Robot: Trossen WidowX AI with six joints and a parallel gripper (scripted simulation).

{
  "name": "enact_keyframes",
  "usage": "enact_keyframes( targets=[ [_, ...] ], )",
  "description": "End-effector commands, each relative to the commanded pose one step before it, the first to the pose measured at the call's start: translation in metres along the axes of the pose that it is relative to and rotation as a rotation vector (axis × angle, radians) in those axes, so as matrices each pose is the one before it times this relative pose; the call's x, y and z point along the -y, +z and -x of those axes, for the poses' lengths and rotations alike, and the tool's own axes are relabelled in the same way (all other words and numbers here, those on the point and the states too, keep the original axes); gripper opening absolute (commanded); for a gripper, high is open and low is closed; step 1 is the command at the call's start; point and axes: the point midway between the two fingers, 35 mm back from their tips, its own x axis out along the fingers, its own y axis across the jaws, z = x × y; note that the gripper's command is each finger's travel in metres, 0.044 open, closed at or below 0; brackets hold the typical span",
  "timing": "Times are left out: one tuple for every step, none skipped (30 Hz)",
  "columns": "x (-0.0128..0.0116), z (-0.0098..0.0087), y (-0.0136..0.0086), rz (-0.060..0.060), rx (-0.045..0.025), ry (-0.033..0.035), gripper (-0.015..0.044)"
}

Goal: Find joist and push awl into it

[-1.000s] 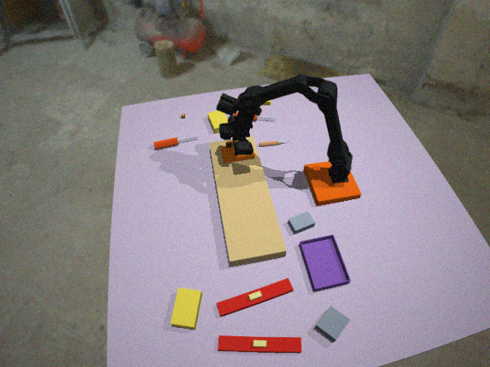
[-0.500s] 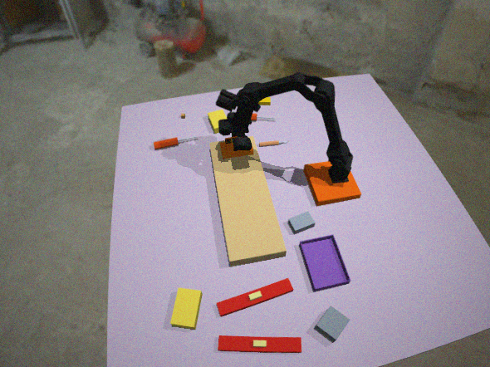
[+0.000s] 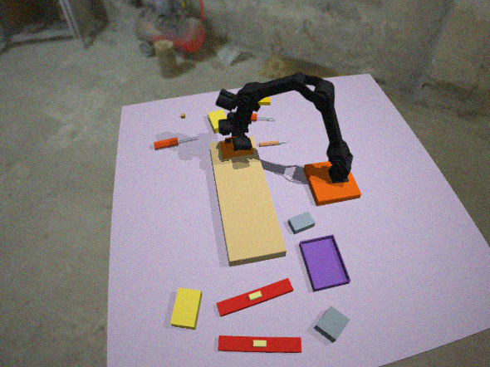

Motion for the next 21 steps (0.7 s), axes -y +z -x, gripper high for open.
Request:
enact_keyframes(
  targets=[
    [0.00128, 0.00991, 0.00447, 0.0001, 0.00138, -0.00188, 0.0000],
    [0.00052, 0.00418, 0.00174, -0.0001, 0.00022, -0.00068, 0.0000],
    [0.00051, 0.00451, 0.00180, -0.0001, 0.00023, -0.00072, 0.0000],
    [0.00047, 0.00459, 0.00175, -0.0001, 0.00022, -0.00073, 0.0000],
    [0.00043, 0.00462, 0.00168, -0.0001, 0.00021, -0.00072, 0.0000],
    [0.00038, 0.00465, 0.00161, -0.0001, 0.00021, -0.00072, 0.0000],
    [0.00034, 0.00468, 0.00154, -0.0001, 0.00020, -0.00071, 0.0000],
    [0.00029, 0.00471, 0.00147, -0.0001, 0.00019, -0.00071, 0.0000],
    [0.00024, 0.00474, 0.00140, -0.0001, 0.00018, -0.00070, 0.0000],
    [0.00020, 0.00476, 0.00132, -0.0001, 0.00017, -0.00070, 0.0000],
    [0.00015, 0.00478, 0.00125, -0.0002, 0.00017, -0.00069, 0.0000],
    [0.00010, 0.00480, 0.00118, -0.0002, 0.00016, -0.00069, 0.0000],
    [0.00006, 0.00482, 0.00110, -0.0002, 0.00015, -0.00068, 0.0000],
    [0.00001, 0.00484, 0.00103, -0.0002, 0.00014, -0.00068, 0.0000],
    [-0.00003, 0.00486, 0.00096, -0.0002, 0.00013, -0.00067, 0.0000],
    [-0.00008, 0.00488, 0.00088, -0.0002, 0.00013, -0.00067, 0.0000],
    [-0.00013, 0.00489, 0.00081, -0.0002, 0.00012, -0.00067, 0.0000],
    [-0.00017, 0.00490, 0.00073, -0.0002, 0.00011, -0.00066, 0.0000],
    [-0.00018, 0.00404, 0.00054, -0.0001, 0.00008, -0.00054, 0.0000],
    [-0.00012, 0.00244, 0.00030, -0.0001, 0.00005, -0.00032, 0.0000],
    [-0.00004, 0.00081, 0.00010, 0.0000, 0.00002, -0.00011, 0.0000]
  ],
)
